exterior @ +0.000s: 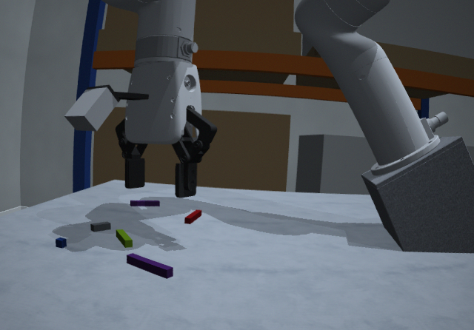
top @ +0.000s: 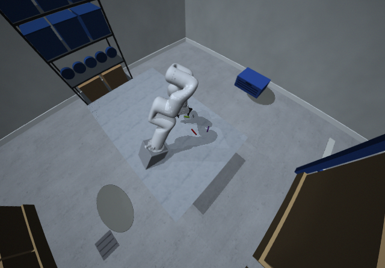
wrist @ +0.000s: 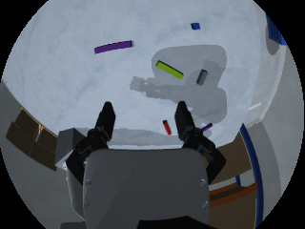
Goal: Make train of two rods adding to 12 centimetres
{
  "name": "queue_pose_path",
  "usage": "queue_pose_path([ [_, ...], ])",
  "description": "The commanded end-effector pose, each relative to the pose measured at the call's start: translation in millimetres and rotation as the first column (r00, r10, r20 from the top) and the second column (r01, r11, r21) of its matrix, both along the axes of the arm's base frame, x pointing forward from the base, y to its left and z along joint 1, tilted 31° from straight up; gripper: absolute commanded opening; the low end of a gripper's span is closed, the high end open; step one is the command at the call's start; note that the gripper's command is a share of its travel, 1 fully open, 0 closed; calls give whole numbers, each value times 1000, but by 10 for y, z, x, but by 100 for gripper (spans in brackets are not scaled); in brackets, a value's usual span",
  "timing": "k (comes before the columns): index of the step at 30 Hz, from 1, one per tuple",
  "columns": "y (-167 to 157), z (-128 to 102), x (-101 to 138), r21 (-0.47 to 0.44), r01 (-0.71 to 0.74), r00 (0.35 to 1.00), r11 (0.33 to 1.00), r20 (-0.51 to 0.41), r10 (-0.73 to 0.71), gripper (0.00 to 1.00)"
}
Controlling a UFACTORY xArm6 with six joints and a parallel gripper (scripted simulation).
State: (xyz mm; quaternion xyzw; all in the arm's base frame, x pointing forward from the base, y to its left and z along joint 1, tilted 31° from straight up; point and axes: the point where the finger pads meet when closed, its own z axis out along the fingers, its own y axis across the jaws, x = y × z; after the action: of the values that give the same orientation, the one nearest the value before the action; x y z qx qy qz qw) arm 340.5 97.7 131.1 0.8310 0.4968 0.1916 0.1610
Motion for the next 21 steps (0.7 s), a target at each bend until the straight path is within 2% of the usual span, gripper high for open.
queue_pose_path([
  [1, -128, -12, -60, 77, 142, 989, 987, 40, -145, 100],
  [7, -279, -45, -145, 173, 297, 951, 939, 34, -307, 100],
  [9, -279, -45, -145, 173, 297, 951, 939, 34, -307, 100],
  [11, -368, -69, -200, 230, 385, 916, 894, 22, -401, 100],
  [14, -424, -85, -235, 265, 439, 889, 859, 11, -458, 100],
  [21, -588, -142, -350, 363, 585, 786, 725, -35, -617, 100],
])
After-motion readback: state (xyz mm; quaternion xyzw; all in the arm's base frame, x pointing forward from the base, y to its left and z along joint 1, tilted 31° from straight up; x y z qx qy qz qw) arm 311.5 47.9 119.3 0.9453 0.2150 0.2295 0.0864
